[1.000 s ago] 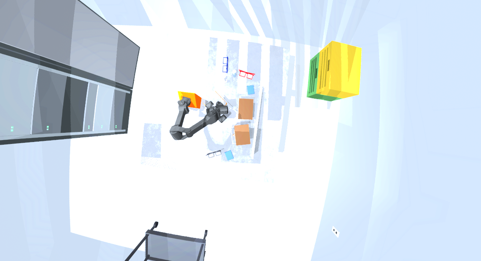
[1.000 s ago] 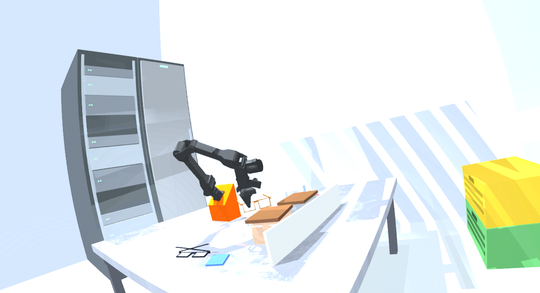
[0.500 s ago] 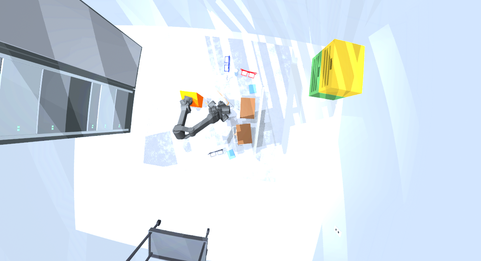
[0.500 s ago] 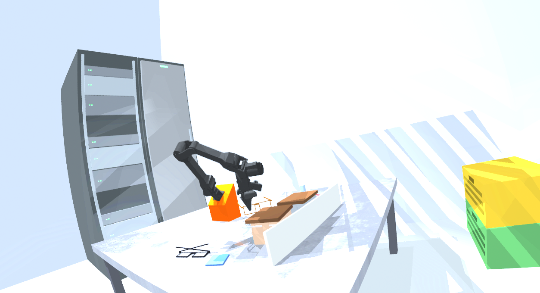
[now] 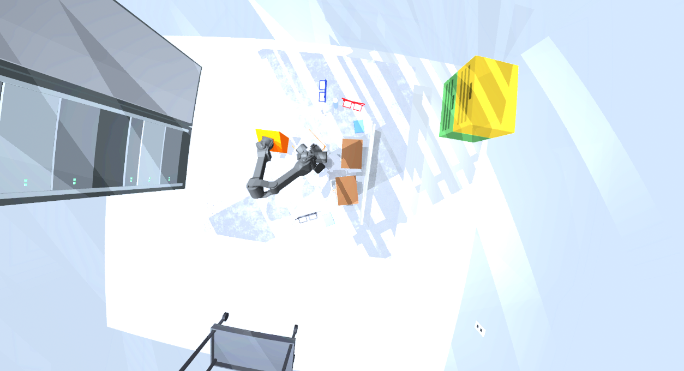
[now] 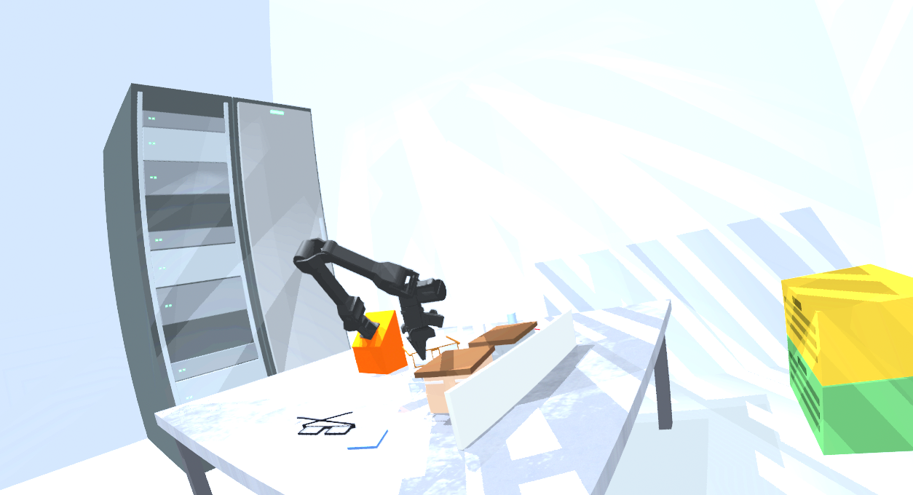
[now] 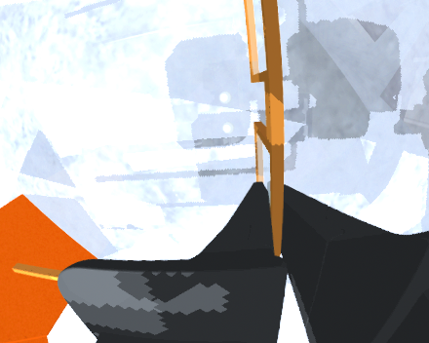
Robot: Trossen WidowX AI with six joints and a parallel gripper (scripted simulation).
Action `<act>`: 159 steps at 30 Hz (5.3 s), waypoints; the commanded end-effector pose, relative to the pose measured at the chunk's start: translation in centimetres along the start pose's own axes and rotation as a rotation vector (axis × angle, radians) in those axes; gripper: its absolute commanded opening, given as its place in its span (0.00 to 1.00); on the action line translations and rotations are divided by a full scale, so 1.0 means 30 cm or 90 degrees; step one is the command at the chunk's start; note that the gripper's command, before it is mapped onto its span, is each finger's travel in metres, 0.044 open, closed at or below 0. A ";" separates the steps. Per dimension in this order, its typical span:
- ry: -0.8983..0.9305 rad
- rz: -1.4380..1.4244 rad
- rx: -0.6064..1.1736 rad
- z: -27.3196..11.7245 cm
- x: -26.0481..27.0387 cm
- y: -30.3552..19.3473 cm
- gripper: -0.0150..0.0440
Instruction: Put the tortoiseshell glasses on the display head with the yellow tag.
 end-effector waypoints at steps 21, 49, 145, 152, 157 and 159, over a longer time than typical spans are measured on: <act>0.002 -0.007 0.007 0.075 0.014 -0.010 0.25; -0.001 0.000 0.007 0.122 0.012 -0.017 0.39; 0.002 0.011 0.008 0.044 0.047 -0.013 0.49; 0.002 0.011 0.009 0.083 0.048 -0.016 0.49; 0.001 0.011 0.010 0.110 0.050 -0.018 0.49; 0.001 0.011 0.010 0.121 0.051 -0.020 0.49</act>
Point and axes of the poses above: the point midway between the two fingers, 35 mm back from their tips, its own z axis out along the fingers, its own x axis across the jaws, y = z × x, the point moved 7 cm from there along -z, back along the fingers, and after that the axes turned 10 degrees about -z, right-handed, at the moved point
